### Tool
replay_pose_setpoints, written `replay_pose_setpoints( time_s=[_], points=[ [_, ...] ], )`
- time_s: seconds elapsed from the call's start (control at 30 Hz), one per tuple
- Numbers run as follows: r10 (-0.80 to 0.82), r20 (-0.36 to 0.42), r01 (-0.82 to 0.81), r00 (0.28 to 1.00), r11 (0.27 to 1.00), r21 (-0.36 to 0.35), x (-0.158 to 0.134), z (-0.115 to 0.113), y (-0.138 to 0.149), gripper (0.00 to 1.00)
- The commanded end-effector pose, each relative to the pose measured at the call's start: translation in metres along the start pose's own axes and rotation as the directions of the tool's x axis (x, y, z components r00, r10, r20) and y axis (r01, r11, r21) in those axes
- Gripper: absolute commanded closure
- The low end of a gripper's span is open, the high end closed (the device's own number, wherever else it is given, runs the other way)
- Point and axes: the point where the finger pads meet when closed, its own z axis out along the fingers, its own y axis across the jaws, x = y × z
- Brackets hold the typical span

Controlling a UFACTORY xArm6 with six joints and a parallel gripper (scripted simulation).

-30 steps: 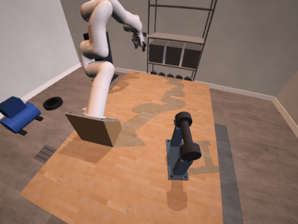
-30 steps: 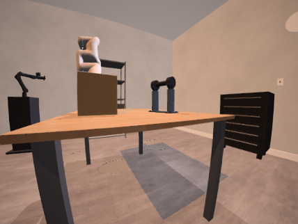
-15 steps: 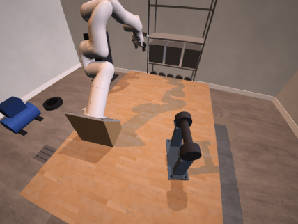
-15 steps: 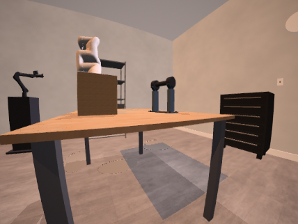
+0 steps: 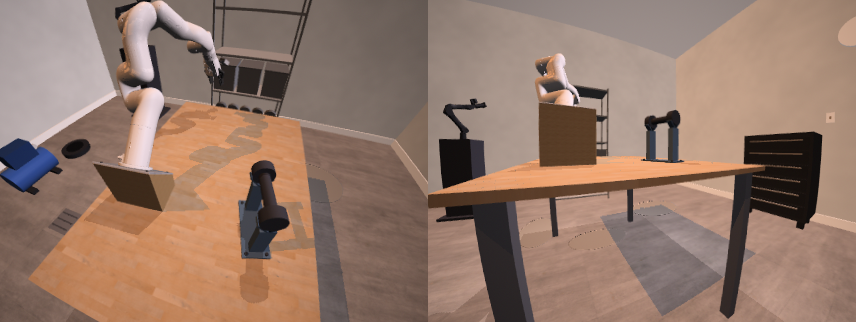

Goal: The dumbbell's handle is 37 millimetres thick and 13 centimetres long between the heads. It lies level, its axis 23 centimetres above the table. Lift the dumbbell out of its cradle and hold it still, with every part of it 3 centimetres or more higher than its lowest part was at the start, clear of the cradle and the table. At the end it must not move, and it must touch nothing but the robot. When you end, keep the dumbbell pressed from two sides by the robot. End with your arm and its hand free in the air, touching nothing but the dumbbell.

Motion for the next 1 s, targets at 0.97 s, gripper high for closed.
replay_pose_setpoints(
  time_s=[0.97],
  points=[
    [0.52, 0.191, -0.278, 0.832, 0.69, -0.668, -0.14, -0.024, 0.411, 0.0]
  ],
)
